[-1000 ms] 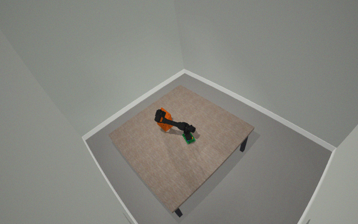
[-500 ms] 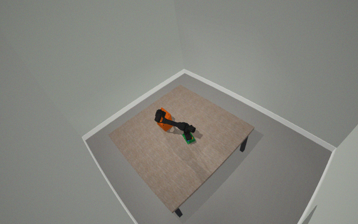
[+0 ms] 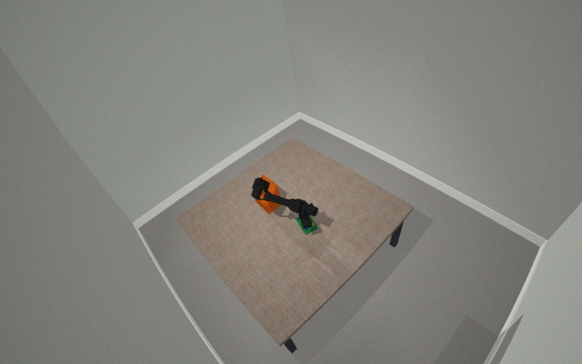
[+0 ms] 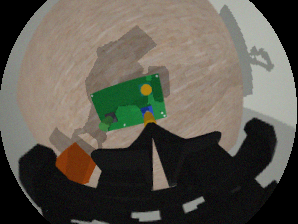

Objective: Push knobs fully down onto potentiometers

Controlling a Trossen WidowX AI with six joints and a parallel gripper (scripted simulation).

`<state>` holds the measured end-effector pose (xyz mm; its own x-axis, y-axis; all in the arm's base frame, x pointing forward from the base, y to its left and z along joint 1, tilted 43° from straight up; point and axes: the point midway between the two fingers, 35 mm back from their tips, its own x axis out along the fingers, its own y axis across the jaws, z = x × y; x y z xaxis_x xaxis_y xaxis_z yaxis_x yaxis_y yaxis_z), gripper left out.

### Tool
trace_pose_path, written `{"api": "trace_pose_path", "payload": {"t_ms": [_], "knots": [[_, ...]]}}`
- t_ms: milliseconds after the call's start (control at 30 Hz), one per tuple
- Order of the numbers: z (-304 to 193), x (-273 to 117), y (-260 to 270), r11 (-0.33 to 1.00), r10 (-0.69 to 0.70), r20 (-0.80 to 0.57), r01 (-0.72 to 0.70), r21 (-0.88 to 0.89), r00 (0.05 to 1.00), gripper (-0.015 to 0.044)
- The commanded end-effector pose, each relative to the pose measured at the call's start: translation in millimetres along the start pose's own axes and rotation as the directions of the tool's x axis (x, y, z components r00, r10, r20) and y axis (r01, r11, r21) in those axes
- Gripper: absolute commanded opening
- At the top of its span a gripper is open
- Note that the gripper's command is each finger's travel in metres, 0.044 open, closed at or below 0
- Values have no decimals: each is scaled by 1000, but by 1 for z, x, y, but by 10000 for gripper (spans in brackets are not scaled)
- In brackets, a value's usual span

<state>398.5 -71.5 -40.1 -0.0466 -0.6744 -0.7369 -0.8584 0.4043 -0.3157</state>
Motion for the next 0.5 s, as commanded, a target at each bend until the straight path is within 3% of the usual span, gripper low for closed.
{"api": "trace_pose_path", "payload": {"t_ms": [0, 467], "knots": [[0, 0, 0, 1000, -2, -3, 2, -5, 1000, 0], [0, 1, 0, 1000, -2, -3, 2, -5, 1000, 0]]}}
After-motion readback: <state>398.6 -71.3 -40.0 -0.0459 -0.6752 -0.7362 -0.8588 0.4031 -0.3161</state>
